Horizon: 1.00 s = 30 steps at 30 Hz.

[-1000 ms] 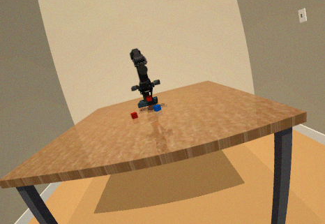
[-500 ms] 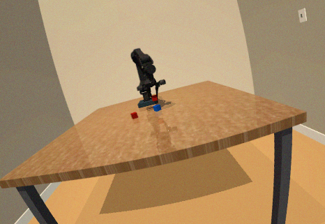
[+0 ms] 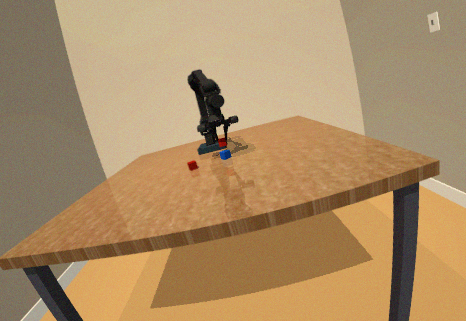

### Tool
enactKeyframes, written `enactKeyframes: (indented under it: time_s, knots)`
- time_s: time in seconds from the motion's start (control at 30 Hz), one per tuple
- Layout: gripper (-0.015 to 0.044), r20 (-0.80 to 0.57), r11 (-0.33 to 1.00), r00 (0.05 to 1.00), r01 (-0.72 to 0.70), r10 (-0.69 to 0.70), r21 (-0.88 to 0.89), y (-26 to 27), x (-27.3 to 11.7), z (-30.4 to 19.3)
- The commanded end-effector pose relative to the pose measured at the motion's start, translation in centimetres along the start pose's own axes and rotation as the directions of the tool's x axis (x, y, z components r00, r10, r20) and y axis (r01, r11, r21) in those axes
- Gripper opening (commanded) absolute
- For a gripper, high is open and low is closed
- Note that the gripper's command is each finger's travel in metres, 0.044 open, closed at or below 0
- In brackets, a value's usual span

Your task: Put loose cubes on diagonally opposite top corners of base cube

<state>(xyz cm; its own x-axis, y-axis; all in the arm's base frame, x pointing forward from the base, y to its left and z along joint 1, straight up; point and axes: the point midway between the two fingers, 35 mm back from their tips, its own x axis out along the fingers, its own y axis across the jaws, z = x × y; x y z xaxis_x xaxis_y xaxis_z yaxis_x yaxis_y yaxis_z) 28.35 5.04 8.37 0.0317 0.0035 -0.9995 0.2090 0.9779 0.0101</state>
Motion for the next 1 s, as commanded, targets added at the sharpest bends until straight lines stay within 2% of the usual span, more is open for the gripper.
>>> enactKeyframes:
  time_s: [0.0,0.97]
  knots:
    - [0.0105,-0.007,1.000,1.000,0.000,0.000,0.005,0.0,1.0,-0.1]
    - [0.0105,-0.007,1.000,1.000,0.001,0.000,0.004,0.0,2.0,-0.1]
